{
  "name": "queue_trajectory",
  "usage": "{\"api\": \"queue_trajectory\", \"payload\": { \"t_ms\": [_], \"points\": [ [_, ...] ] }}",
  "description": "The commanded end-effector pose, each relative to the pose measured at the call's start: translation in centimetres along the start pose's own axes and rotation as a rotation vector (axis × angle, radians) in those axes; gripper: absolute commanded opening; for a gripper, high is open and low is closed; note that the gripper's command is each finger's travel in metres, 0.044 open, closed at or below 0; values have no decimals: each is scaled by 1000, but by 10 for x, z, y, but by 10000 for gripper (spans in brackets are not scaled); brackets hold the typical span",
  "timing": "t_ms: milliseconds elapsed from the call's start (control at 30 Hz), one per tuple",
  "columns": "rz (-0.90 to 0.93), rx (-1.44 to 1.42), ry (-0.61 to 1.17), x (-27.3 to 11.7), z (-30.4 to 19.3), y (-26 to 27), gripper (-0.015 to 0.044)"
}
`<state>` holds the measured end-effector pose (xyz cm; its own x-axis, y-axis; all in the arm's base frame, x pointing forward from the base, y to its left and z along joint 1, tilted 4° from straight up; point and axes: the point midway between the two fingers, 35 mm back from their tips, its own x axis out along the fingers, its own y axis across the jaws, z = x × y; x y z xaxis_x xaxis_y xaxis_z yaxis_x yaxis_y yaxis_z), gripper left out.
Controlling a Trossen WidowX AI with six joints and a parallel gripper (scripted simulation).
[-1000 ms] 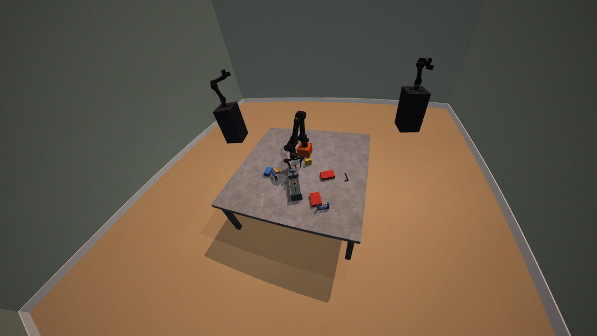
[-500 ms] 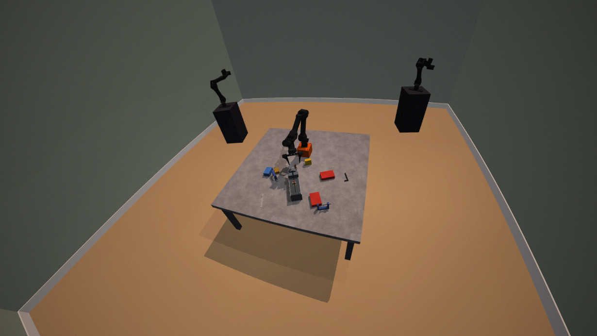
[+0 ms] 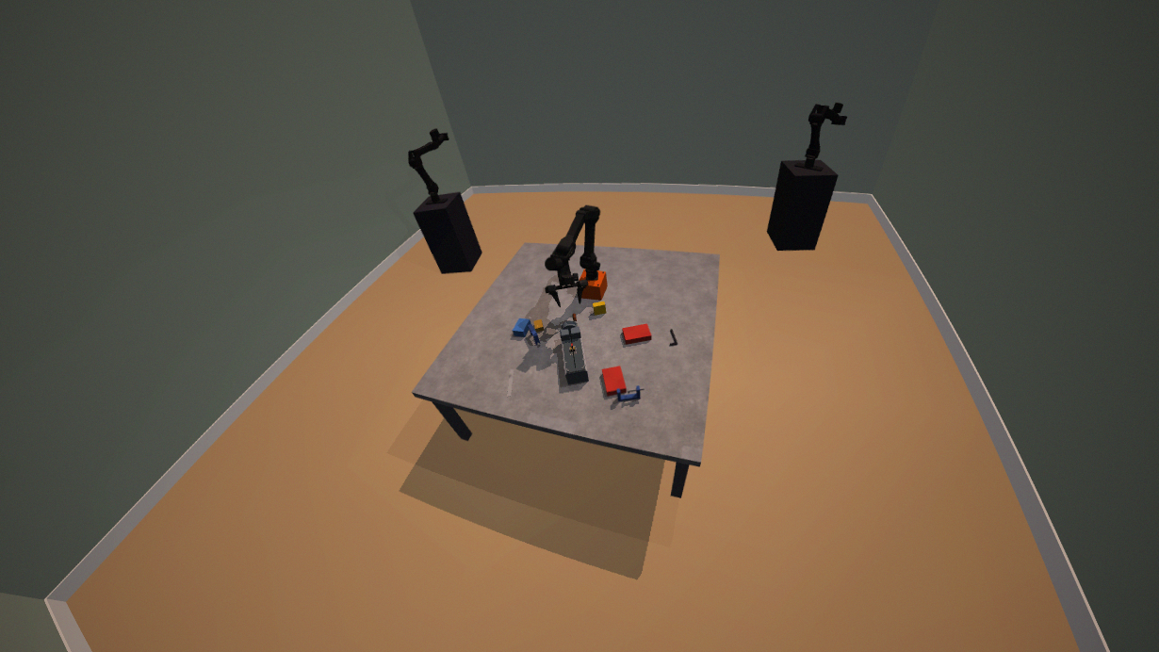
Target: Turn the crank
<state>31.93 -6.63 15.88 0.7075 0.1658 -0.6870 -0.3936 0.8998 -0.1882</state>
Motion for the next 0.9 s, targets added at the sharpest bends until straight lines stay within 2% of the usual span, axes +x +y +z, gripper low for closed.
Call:
{"api": "queue_trajectory", "payload": {
  "t_ms": [0,867],
  "points": [
    [6,-144,30,3,9,-7,440],
    [232,-1354,217,40,69,-40,440]
  ]
}}
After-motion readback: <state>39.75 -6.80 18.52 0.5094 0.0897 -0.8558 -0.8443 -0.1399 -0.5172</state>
